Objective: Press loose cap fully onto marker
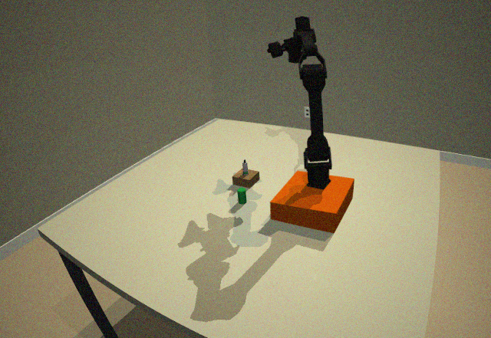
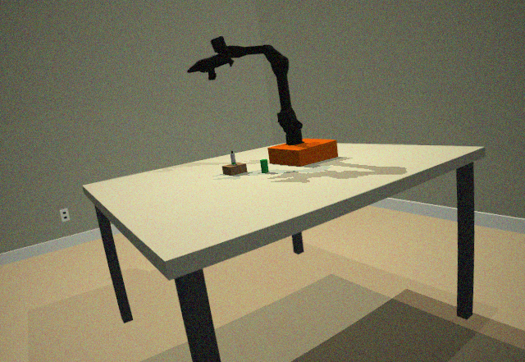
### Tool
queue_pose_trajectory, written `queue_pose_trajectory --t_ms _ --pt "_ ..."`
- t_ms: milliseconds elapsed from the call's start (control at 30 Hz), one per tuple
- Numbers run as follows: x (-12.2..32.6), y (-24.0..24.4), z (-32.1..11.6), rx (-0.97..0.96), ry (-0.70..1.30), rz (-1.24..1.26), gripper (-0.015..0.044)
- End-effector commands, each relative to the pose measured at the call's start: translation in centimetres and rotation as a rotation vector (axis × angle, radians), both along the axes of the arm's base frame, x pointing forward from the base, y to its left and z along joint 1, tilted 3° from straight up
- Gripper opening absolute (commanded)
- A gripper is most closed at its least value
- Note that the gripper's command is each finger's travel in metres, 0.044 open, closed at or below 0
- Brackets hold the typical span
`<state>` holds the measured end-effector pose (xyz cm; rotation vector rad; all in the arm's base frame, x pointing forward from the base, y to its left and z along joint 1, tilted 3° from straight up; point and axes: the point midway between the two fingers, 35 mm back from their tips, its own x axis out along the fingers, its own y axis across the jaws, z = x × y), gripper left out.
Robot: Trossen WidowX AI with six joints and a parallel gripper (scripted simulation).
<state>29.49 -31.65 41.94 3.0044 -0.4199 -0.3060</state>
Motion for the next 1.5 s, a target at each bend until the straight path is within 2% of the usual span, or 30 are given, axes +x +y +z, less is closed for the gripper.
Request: queue_pose_trajectory --t_ms 0,167,300,467,833,1000,1167,1333,1467 --pt "0.2 0.2 -0.2 -0.009 0.007 0.006 0.0374" --pt "4.6 4.9 -4.6 -0.264 0.195 0.191 0.0244" --pt "7.6 10.0 -8.6 -0.516 0.343 0.399 0.0244" --pt "9.2 15.3 -12.4 -0.773 0.455 0.629 0.0244" --pt "8.7 26.8 -20.2 -1.385 0.557 1.215 0.0244" --pt "6.8 31.6 -23.4 -1.686 0.514 1.519 0.0244" --pt "4.0 35.8 -26.4 -1.994 0.391 1.847 0.0244" --pt "0.4 39.3 -29.0 -2.293 0.164 2.181 0.0244" --pt "-2.9 41.8 -30.7 -2.505 -0.105 2.436 0.0244"
